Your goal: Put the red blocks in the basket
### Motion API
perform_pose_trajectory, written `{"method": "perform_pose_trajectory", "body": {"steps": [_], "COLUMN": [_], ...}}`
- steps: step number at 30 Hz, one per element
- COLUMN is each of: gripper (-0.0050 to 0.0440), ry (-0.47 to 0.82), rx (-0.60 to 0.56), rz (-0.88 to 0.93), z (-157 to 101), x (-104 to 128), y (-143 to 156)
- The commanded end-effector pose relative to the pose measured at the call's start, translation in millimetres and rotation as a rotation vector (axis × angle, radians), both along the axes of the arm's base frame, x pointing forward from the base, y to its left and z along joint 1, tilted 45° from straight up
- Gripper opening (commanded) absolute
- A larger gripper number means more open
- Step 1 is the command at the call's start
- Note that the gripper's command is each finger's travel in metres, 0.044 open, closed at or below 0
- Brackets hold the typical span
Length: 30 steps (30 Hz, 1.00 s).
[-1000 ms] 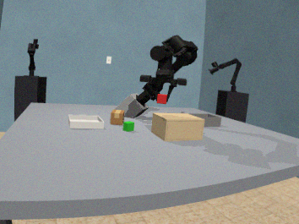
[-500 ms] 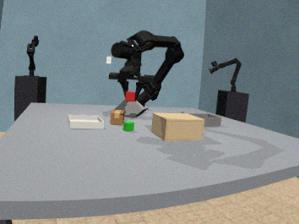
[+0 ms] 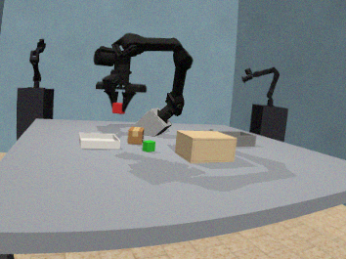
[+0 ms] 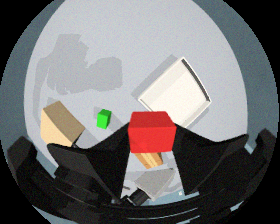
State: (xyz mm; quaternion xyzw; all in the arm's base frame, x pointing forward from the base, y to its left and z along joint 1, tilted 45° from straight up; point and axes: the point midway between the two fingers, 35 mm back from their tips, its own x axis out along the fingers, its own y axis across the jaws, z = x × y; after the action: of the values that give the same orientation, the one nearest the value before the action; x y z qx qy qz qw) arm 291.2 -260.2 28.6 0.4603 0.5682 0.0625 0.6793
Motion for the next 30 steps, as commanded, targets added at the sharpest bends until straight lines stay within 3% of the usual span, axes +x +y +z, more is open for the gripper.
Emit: {"method": "perform_pose_trajectory", "body": {"steps": [1,10,20,30], "gripper": [0.0,0.0,0.0,0.0], "ry": [0.009,0.009,0.009,0.009], "rx": [0.007,0.007,0.007,0.007], "rz": [-0.007,-0.007,-0.007,-0.007], "z": [-28.7,-38.2,-85.7,-91.7], "x": [-16.7,-12.1,10.8,13.7], "y": [-22.9,-14.7,26.0,31.1]}}
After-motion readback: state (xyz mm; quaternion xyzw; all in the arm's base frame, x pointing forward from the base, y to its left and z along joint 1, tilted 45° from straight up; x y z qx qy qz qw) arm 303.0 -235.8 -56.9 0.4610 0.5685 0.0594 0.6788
